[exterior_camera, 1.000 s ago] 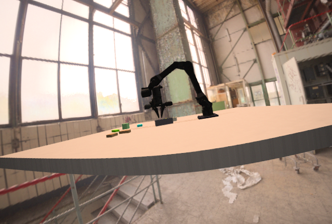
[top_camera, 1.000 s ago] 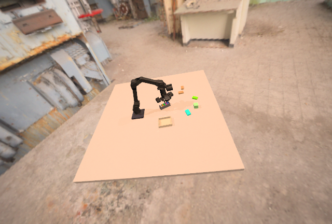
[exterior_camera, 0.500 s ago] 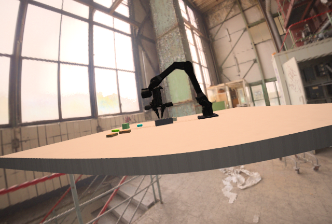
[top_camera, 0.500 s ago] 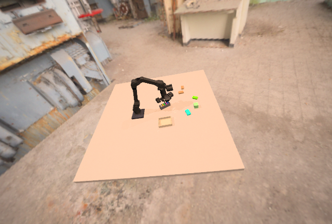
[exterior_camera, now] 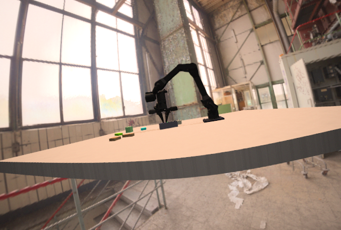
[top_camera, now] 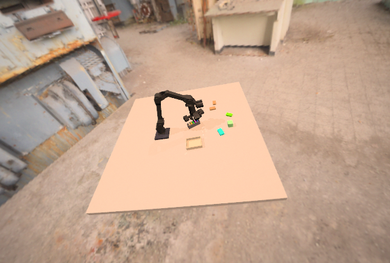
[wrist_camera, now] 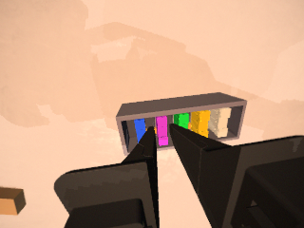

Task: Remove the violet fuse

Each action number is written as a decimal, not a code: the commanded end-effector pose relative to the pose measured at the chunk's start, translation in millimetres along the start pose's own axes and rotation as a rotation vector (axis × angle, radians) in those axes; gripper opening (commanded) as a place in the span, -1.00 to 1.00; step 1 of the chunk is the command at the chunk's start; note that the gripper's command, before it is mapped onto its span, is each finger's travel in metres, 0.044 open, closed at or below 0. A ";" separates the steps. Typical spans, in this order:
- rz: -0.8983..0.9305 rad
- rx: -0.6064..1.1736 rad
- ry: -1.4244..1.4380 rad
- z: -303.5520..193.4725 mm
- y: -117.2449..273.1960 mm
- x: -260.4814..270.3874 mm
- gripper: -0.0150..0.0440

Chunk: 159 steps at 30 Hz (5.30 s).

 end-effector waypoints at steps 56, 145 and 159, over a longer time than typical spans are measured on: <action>-0.001 0.002 -0.002 0.0 18.6 0.3 -0.49; -0.014 -0.013 -0.004 160.8 61.5 -112.0 -0.49; -0.015 -0.014 -0.004 181.1 54.7 -139.6 -0.49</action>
Point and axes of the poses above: the point midway between the two fingers, 35 mm back from their tips, its own y axis back along the fingers, its own x axis across the jaws, z = x × y, the point moved 1 cm from there along y, back along the fingers, and after that the axes turned 8 degrees about y, right-handed, at the moved point
